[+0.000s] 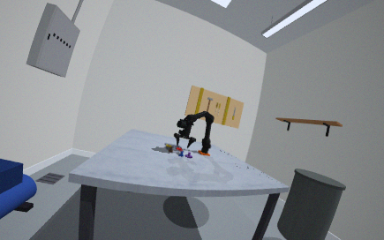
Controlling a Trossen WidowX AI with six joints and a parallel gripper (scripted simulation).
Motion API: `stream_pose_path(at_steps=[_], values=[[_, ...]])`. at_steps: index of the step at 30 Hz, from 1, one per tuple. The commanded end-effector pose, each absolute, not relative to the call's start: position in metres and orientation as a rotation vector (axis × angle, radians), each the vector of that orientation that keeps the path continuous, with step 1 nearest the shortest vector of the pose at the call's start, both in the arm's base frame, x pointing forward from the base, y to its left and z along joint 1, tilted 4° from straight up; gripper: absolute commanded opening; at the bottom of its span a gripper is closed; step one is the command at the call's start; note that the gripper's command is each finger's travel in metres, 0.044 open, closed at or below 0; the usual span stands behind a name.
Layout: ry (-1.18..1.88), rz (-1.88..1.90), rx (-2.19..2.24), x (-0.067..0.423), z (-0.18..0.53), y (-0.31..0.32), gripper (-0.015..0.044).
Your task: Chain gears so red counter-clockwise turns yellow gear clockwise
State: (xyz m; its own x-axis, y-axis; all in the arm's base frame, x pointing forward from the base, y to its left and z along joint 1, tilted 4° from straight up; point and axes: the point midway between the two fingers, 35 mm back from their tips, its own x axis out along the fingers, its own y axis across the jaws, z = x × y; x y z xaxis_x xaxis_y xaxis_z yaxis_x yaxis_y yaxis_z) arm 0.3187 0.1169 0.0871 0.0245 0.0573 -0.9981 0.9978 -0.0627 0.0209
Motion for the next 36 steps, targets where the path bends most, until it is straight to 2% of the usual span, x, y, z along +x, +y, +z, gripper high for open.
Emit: stream_pose_path(at_steps=[1, 36], values=[[1.202, -1.314, 1.316, 0.314, 0.081, 0.122, 0.0440], [1.202, -1.314, 1.316, 0.313, 0.039, 0.123, 0.0440]])
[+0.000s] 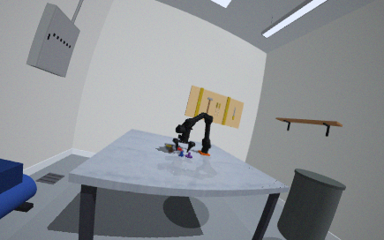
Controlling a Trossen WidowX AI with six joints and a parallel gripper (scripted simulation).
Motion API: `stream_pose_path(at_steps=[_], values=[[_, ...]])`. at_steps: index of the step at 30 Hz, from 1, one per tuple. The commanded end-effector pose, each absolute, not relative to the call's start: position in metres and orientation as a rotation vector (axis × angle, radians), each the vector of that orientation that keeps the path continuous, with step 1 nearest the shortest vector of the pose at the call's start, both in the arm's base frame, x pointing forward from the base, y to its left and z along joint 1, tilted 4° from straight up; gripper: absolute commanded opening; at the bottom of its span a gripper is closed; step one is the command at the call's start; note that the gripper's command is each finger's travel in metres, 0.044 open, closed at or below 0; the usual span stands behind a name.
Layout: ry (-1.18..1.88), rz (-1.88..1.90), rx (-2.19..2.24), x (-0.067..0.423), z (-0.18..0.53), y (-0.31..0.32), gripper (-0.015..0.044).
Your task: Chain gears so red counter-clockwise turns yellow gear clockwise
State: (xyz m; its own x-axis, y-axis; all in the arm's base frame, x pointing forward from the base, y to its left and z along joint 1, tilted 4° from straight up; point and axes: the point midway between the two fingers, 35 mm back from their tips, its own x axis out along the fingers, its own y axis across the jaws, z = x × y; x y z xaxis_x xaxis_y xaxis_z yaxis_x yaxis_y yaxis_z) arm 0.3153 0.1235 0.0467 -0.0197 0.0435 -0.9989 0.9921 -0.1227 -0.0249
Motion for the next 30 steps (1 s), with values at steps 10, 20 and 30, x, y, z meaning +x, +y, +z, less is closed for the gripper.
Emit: stream_pose_path(at_steps=[10, 20, 30], values=[[1.202, -1.314, 1.316, 0.3127, 0.0392, 0.1234, 0.0440], [1.202, -1.314, 1.316, 0.3127, 0.0392, 0.1234, 0.0309], [1.202, -1.314, 1.316, 0.3127, 0.0392, 0.1234, 0.0046]])
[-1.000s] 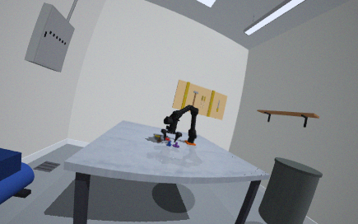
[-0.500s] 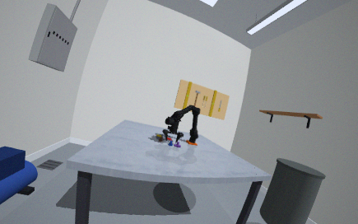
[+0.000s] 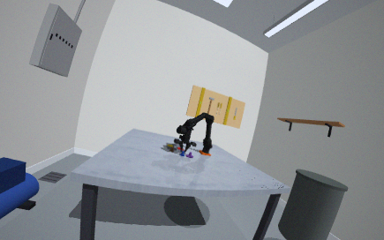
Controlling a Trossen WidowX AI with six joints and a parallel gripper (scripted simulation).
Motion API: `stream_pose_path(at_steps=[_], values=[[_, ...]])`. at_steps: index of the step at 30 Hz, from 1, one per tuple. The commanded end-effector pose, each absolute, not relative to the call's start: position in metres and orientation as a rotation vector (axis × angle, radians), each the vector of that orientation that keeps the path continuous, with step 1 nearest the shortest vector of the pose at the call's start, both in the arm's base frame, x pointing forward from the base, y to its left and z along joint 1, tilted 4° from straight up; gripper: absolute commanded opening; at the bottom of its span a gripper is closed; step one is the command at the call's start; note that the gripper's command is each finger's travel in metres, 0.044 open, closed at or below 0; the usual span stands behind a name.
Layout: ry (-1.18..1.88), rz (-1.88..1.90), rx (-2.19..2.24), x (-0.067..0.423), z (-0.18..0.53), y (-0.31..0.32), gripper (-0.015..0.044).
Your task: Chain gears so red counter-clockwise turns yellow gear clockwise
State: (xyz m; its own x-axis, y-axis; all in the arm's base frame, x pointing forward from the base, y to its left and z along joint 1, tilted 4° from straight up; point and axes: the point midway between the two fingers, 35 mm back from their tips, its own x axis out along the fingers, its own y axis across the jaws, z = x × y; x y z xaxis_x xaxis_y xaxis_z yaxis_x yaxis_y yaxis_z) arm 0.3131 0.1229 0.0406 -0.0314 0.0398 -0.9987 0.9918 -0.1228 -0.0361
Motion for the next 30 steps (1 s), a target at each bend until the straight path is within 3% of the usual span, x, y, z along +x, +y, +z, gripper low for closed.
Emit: stream_pose_path(at_steps=[1, 7, 30], values=[[1.202, -1.314, 1.316, 0.313, 0.039, 0.123, 0.0040], [1.202, -1.314, 1.316, 0.313, 0.039, 0.123, 0.0000], [1.202, -1.313, 1.316, 0.324, 0.081, 0.124, 0.0000]])
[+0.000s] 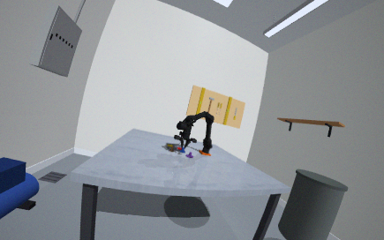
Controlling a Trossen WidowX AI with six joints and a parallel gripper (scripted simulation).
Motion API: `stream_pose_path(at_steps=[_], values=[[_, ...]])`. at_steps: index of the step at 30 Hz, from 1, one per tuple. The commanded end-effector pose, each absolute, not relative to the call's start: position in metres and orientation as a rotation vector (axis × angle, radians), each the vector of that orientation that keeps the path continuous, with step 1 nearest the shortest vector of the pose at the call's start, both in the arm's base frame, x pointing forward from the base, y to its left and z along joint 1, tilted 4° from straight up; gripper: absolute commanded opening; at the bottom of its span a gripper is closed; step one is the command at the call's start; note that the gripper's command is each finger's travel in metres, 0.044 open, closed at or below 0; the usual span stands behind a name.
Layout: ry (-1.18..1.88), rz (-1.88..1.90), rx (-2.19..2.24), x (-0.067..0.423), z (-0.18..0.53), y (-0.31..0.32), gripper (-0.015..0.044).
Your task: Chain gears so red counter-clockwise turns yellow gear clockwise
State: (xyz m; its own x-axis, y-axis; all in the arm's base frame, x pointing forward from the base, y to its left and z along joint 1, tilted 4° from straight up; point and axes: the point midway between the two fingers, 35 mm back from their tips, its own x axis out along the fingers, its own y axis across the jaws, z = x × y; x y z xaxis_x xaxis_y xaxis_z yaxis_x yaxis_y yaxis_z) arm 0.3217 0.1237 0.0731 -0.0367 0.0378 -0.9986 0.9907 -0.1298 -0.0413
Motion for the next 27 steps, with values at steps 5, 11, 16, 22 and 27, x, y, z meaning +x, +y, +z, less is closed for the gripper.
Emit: stream_pose_path(at_steps=[5, 11, 16, 22, 27], values=[[1.202, -1.313, 1.316, 0.325, 0.091, 0.124, 0.0000], [1.201, -1.313, 1.317, 0.327, 0.103, 0.124, 0.0000], [1.201, -1.313, 1.316, 0.327, 0.114, 0.123, 0.0000], [1.201, -1.313, 1.316, 0.328, 0.126, 0.122, 0.0000], [1.201, -1.313, 1.316, 0.328, 0.136, 0.122, 0.0000]])
